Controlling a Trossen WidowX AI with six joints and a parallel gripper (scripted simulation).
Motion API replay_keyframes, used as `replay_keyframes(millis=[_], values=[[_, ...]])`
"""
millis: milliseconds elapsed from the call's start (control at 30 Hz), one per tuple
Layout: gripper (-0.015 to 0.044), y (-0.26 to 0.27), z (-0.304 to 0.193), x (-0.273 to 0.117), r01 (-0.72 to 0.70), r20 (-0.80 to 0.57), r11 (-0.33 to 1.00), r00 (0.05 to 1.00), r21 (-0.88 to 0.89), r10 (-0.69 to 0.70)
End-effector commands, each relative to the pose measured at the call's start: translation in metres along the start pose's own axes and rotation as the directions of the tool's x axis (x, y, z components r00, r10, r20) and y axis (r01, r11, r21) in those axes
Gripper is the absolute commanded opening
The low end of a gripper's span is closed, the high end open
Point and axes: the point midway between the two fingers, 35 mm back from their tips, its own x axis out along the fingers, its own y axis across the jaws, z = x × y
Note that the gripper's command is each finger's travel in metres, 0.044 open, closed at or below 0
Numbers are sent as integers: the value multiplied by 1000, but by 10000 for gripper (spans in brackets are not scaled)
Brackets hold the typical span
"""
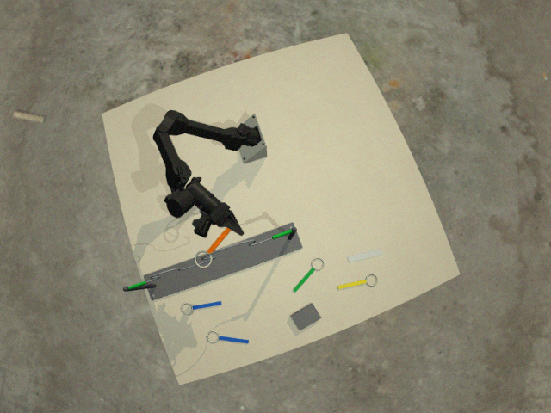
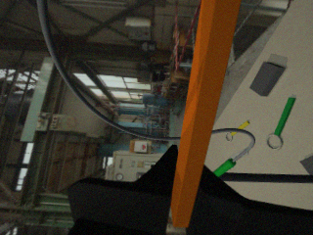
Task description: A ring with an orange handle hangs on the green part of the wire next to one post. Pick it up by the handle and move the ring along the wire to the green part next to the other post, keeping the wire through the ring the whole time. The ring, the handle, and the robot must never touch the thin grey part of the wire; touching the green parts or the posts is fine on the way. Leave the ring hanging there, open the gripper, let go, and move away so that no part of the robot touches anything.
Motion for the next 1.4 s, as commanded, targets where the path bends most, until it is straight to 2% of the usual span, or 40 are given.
replay_keyframes(millis=[0, 700, 1367], values=[[-150, 1, 0, -1, 15, 6, 999, 1000, -45, -15], [-150, -7, 2, 0, 129, 46, 962, 991, -242, -122], [-150, -15, 4, 0, 249, 112, 866, 968, -434, -223]])
